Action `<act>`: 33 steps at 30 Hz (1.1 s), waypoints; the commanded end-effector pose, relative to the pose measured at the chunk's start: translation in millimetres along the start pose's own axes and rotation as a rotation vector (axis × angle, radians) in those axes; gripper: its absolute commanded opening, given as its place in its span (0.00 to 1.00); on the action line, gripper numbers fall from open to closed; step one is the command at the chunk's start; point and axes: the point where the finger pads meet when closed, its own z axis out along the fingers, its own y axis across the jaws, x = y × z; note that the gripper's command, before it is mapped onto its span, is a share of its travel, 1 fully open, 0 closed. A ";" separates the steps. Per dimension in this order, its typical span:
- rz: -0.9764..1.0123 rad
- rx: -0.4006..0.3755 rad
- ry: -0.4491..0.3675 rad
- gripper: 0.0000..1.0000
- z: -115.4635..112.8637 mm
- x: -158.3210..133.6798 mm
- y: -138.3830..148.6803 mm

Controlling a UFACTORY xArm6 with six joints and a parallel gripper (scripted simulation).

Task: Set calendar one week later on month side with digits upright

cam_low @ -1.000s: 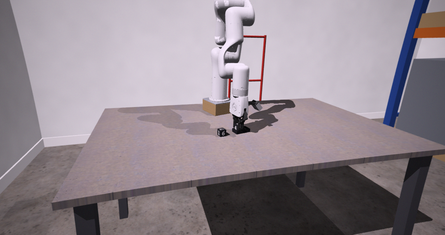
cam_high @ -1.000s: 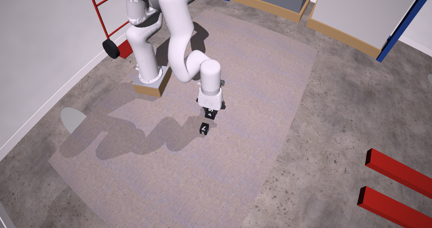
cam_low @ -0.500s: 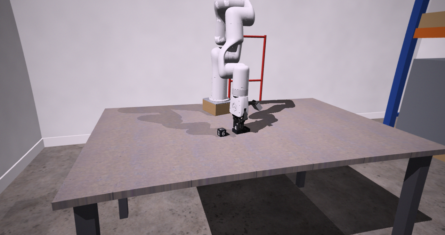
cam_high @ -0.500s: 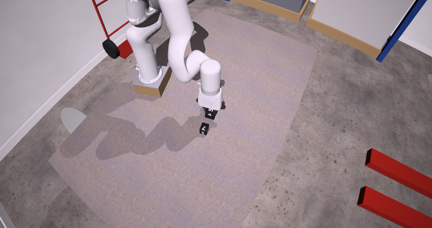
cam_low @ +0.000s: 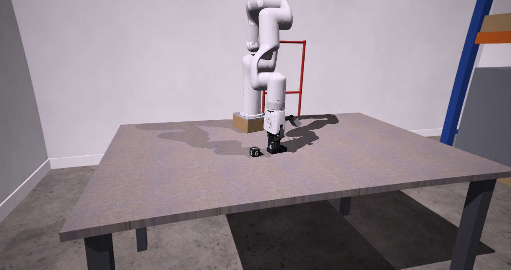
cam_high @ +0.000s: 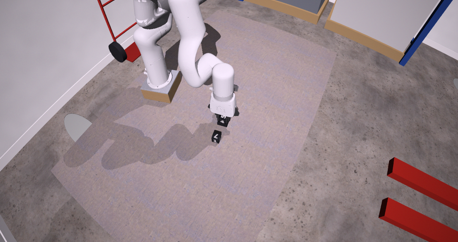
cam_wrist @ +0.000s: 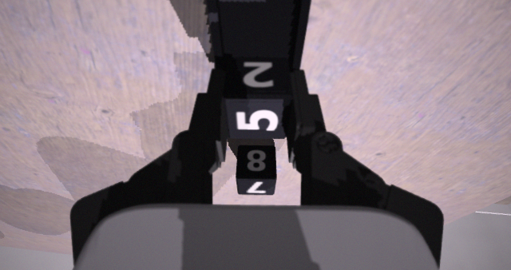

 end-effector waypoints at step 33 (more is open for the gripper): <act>0.000 -0.003 -0.001 0.45 -0.9 -0.3 1.4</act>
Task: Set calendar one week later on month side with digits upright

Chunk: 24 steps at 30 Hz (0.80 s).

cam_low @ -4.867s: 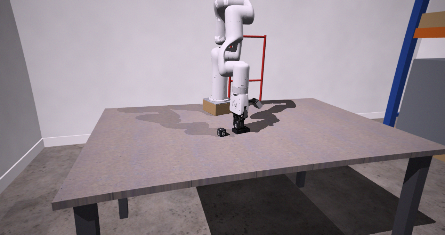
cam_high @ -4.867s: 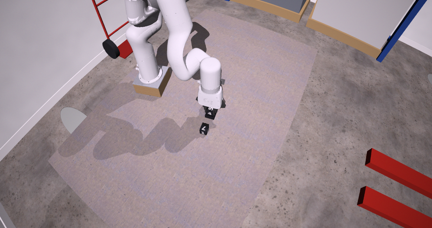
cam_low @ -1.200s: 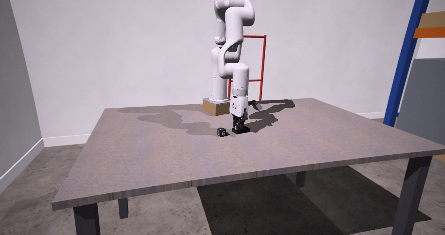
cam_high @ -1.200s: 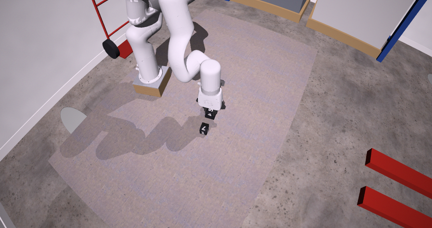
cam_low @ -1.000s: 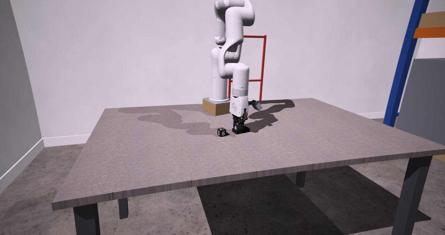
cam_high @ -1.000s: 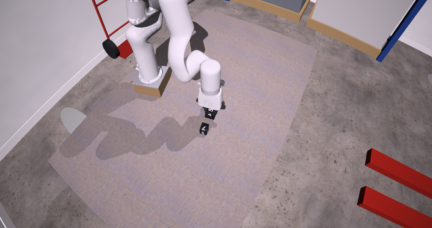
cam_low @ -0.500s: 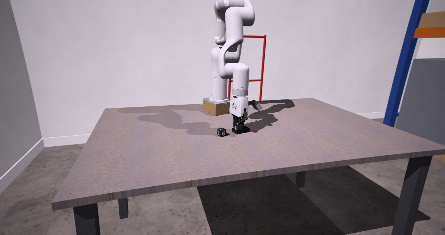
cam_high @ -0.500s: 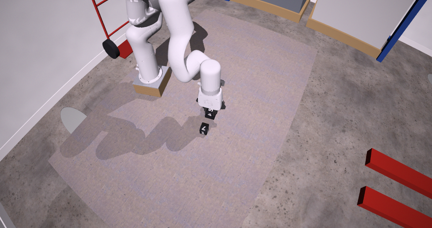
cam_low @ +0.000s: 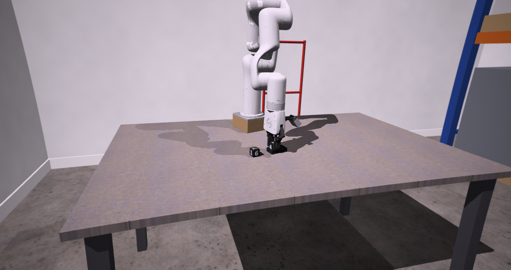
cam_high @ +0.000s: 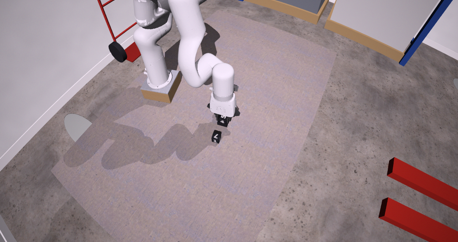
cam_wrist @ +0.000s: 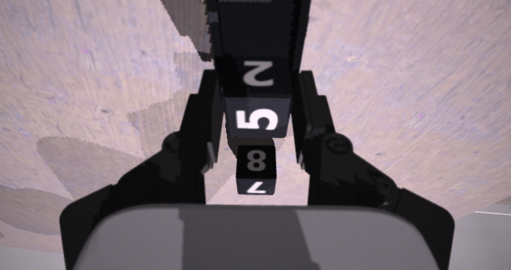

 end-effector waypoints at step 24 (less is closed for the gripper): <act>0.000 -0.003 -0.001 0.49 -28.4 -0.3 1.3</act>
